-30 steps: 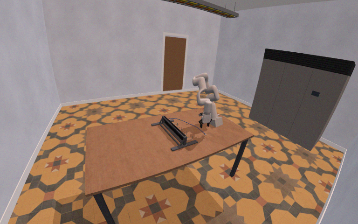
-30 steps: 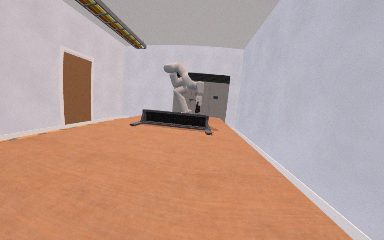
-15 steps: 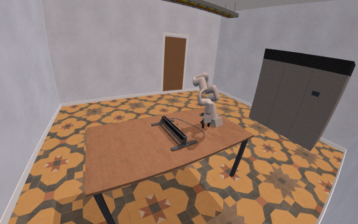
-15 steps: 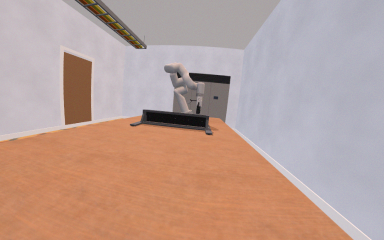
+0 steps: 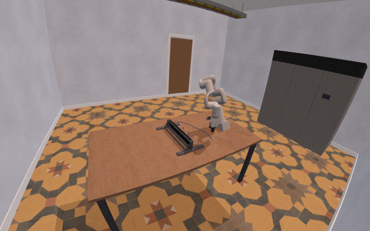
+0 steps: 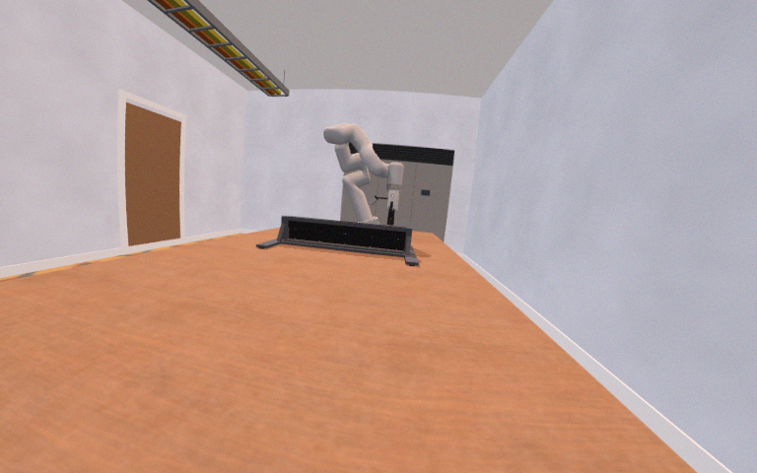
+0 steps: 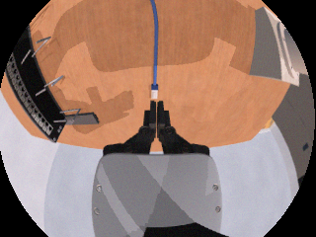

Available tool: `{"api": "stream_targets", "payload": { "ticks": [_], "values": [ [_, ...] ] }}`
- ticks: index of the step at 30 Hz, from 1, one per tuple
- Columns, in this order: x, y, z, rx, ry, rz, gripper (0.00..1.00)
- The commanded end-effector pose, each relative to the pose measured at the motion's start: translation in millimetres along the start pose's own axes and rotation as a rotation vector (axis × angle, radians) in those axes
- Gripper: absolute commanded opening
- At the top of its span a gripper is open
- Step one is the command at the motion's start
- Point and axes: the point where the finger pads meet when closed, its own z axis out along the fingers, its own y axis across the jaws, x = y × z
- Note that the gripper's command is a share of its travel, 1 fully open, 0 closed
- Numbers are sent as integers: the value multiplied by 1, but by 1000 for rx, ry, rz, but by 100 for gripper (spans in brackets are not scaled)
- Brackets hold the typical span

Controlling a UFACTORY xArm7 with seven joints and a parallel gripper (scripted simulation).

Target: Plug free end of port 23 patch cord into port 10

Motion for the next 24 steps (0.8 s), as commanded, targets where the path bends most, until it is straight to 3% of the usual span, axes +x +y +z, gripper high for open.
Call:
{"api": "stream_targets", "payload": {
  "ticks": [1, 18, 24],
  "values": [
    [-1, -1, -1, 3, -3, 0, 0],
    [-1, -2, -1, 6, -2, -7, 0],
    [6, -15, -5, 96, 36, -184, 0]
  ]
}}
